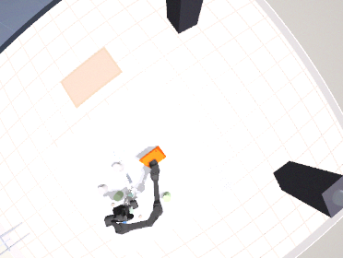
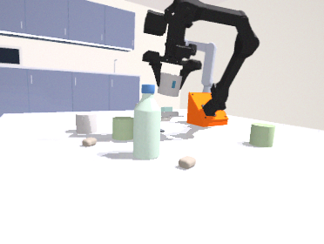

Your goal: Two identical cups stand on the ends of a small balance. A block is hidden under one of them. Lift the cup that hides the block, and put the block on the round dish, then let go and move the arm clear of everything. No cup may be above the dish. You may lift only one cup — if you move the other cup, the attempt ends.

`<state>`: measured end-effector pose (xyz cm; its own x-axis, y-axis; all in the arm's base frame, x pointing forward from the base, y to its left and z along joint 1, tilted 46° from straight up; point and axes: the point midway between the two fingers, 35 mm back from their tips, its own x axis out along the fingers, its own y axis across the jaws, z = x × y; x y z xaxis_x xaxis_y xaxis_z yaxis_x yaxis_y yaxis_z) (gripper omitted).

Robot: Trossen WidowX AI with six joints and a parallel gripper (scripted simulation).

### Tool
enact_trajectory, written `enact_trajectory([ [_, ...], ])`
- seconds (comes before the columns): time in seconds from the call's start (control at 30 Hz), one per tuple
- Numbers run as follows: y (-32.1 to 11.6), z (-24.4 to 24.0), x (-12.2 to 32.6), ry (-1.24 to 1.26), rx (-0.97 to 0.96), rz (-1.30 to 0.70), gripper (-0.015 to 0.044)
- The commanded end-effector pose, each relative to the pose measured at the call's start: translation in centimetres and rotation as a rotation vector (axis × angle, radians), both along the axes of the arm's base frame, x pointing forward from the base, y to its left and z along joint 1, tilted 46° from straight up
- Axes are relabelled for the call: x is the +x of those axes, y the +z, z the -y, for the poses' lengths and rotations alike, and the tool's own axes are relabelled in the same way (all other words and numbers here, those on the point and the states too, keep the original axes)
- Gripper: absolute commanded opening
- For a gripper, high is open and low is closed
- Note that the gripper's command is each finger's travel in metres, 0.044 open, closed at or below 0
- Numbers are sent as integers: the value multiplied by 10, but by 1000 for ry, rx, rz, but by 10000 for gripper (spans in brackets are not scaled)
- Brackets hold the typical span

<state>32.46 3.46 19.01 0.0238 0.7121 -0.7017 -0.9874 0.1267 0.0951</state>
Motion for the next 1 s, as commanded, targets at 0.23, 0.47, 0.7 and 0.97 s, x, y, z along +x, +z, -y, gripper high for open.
enact_trajectory([
  [0.23,4,4,-1,-6,-1,2,0],
  [0.47,4,4,-1,-6,-1,2,0],
  [0.7,4,4,-1,-6,-1,2,0],
  [0.97,4,4,-1,-6,-1,2,0],
])
